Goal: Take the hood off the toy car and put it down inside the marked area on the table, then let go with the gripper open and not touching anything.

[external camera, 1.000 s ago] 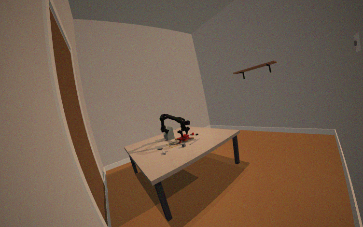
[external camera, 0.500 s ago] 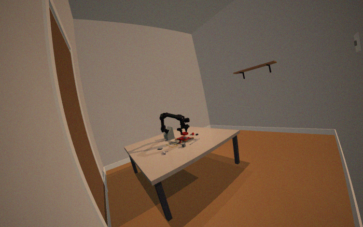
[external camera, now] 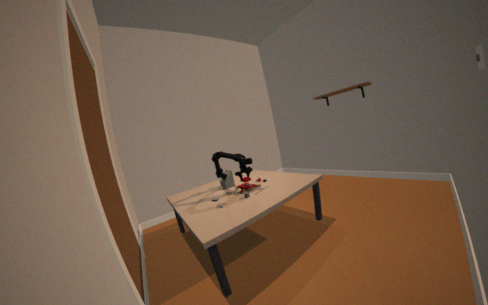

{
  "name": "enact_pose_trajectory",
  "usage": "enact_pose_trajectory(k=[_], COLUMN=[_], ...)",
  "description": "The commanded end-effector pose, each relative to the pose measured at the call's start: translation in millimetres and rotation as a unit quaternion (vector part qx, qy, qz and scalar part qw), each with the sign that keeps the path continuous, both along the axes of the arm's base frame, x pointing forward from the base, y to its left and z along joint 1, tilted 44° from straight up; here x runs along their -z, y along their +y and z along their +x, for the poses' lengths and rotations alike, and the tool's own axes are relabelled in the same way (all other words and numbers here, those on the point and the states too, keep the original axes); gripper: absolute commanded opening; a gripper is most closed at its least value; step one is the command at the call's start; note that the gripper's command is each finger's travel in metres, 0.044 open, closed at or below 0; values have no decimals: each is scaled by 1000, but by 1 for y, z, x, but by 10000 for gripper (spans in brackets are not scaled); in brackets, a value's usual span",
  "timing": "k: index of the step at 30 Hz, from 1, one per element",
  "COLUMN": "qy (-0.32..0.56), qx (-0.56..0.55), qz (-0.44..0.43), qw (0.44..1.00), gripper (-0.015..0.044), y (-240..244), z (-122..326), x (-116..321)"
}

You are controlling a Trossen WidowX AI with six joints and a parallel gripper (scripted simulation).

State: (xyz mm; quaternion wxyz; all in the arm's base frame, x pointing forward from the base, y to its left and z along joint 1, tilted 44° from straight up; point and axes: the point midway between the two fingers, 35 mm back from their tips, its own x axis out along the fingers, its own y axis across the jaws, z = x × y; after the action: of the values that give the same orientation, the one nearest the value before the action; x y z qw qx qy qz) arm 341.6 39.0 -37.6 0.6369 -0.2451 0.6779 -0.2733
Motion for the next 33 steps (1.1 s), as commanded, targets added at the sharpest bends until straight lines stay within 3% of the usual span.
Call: enact_pose_trajectory(k=[1, 33], qy=[-2, 11], qx=[-2, -13], qz=[1, -5], qw=[1000, 1000], gripper=[0, 0], y=[-11, -127], z=[1, -35], x=[-14, -131])
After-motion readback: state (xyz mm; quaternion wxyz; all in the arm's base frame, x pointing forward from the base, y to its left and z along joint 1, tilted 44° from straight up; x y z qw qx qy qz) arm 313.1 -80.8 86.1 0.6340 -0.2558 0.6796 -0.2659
